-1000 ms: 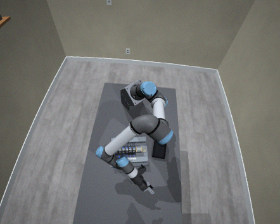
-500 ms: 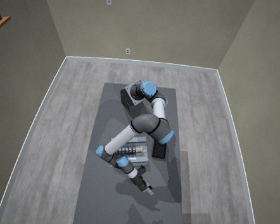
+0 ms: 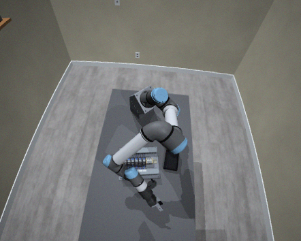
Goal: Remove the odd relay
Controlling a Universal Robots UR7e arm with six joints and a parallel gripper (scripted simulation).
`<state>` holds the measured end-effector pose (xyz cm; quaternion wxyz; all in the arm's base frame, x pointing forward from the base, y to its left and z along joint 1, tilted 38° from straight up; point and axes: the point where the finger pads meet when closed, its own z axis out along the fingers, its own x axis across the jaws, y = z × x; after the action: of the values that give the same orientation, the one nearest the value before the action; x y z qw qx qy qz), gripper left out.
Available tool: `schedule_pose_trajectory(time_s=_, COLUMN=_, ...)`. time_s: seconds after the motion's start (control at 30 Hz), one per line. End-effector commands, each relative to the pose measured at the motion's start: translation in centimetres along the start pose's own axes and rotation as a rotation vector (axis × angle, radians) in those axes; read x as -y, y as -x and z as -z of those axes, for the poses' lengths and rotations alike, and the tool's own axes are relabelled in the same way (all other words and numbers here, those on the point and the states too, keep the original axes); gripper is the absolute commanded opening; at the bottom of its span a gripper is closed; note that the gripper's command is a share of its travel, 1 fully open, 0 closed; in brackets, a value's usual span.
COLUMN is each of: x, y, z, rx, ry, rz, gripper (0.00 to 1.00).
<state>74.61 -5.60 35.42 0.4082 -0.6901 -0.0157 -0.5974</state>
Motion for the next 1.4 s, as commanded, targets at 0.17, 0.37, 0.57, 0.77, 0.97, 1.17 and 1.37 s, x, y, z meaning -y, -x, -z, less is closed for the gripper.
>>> schedule_pose_trajectory(time_s=0.17, x=-0.9, y=-1.4, z=0.8, rx=-0.01, ry=0.049, rz=-0.134, gripper=0.98)
schedule_pose_trajectory(time_s=0.37, x=-1.6, y=-2.2, z=1.3, rx=-0.017, ry=0.079, rz=-0.215, gripper=0.98)
schedule_pose_trajectory(time_s=0.57, x=-2.3, y=-2.9, z=1.9, rx=-0.026, ry=0.111, rz=-0.306, gripper=0.98)
schedule_pose_trajectory(time_s=0.77, x=-3.3, y=-3.6, z=2.7, rx=-0.04, ry=0.155, rz=-0.425, gripper=0.98)
schedule_pose_trajectory(time_s=0.97, x=-4.1, y=-4.0, z=3.4, rx=-0.051, ry=0.186, rz=-0.511, gripper=0.98)
schedule_pose_trajectory(time_s=1.17, x=-5.3, y=-4.5, z=4.5, rx=-0.071, ry=0.236, rz=-0.647, gripper=0.98)
schedule_pose_trajectory(time_s=1.37, x=-6.6, y=-4.8, z=5.8, rx=-0.095, ry=0.289, rz=-0.792, gripper=0.98)
